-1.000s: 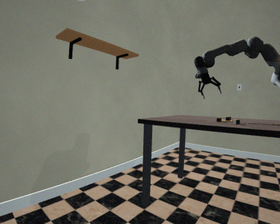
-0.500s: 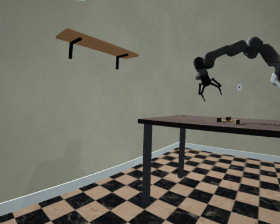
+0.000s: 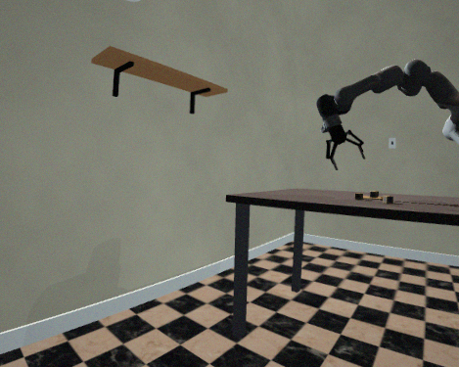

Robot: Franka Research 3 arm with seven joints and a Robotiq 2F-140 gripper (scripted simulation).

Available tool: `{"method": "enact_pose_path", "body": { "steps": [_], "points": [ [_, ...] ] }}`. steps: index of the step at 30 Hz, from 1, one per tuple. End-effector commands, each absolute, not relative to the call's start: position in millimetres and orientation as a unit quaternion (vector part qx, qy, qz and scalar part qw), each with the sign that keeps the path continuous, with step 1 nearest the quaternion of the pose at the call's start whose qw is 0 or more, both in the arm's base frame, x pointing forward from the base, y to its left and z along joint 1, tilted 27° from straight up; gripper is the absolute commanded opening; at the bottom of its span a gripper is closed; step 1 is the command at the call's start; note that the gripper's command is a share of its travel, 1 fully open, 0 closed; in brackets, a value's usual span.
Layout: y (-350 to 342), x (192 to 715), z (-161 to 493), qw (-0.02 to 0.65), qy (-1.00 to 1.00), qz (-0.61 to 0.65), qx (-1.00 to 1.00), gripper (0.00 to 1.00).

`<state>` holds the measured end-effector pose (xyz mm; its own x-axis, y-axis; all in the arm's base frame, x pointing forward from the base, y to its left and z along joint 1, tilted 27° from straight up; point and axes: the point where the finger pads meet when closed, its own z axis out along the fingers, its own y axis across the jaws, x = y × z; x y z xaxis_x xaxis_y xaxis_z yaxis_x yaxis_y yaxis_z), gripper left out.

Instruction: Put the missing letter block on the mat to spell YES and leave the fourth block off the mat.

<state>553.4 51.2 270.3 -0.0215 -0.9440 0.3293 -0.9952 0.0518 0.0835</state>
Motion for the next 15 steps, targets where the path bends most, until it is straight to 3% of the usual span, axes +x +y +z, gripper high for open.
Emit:
{"method": "enact_pose_path", "body": {
  "steps": [1,15],
  "points": [
    [52,555,266,0.145,-0.750,0.102,0.637,1.00],
    [63,552,240,0.151,-0.792,0.139,0.575,1.00]
  ]
}}
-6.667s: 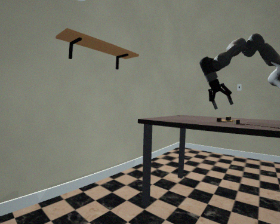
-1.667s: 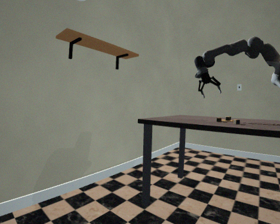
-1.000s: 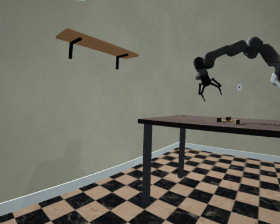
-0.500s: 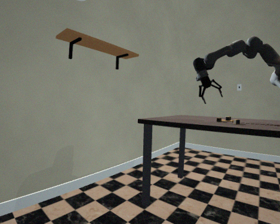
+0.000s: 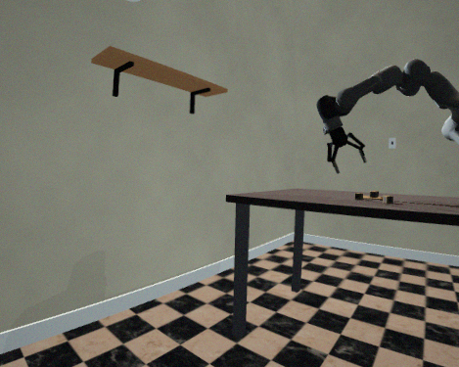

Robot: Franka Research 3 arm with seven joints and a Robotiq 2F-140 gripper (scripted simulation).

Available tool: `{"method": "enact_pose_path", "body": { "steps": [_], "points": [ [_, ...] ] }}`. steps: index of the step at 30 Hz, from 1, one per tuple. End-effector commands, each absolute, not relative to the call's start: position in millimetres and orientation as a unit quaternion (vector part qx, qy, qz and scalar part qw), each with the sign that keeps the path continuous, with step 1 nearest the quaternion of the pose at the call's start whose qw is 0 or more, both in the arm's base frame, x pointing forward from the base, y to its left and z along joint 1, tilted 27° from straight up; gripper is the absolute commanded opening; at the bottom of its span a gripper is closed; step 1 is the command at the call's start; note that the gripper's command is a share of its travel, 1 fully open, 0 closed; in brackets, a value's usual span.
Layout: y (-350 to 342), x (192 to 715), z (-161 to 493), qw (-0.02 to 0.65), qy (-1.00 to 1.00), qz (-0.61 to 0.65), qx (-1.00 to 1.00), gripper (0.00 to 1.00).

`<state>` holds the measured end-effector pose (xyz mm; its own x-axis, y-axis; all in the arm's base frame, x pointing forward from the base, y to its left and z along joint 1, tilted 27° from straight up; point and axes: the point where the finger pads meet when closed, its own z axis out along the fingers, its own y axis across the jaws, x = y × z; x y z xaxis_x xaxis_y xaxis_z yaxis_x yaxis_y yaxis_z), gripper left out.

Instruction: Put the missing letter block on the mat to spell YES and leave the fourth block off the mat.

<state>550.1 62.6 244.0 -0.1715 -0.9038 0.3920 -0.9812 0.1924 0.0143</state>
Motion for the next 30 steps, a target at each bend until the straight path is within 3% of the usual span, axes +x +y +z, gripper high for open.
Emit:
{"method": "enact_pose_path", "body": {
  "steps": [1,30],
  "points": [
    [64,552,238,0.151,-0.795,0.142,0.570,1.00],
    [90,542,188,0.133,-0.858,0.216,0.447,1.00]
  ]
}}
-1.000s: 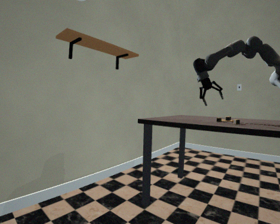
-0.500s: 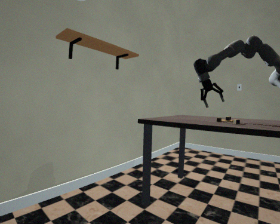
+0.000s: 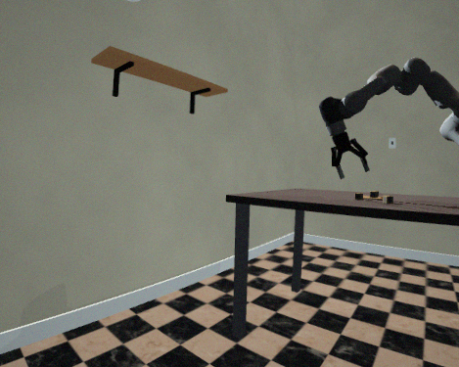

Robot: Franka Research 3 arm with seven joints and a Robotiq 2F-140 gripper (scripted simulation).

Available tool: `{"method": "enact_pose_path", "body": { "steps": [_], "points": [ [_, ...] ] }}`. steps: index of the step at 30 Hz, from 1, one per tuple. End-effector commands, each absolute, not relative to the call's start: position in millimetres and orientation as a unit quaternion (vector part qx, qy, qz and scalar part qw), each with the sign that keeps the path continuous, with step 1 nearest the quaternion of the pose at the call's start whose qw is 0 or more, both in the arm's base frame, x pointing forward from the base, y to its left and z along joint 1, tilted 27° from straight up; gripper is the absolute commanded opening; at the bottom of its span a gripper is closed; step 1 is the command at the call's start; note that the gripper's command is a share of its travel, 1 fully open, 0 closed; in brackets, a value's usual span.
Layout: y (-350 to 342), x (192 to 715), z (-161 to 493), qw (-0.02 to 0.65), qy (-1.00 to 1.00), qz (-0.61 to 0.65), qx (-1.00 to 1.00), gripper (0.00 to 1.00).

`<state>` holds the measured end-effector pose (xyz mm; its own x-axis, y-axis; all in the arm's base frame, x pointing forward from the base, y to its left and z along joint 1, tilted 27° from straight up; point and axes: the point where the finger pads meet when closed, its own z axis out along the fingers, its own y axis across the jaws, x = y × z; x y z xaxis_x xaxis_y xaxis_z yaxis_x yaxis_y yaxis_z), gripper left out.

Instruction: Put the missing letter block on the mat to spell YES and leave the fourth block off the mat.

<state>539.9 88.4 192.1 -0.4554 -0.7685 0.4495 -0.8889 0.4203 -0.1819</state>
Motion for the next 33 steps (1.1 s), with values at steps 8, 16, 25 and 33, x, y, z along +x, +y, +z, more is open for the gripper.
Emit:
{"method": "enact_pose_path", "body": {
  "steps": [8,16,25,33],
  "points": [
    [96,539,177,0.125,-0.868,0.231,0.421,1.00],
    [106,534,160,0.109,-0.884,0.254,0.378,1.00],
    [114,529,148,0.095,-0.893,0.269,0.348,1.00],
    [122,524,135,0.078,-0.902,0.284,0.315,1.00]
  ]
}}
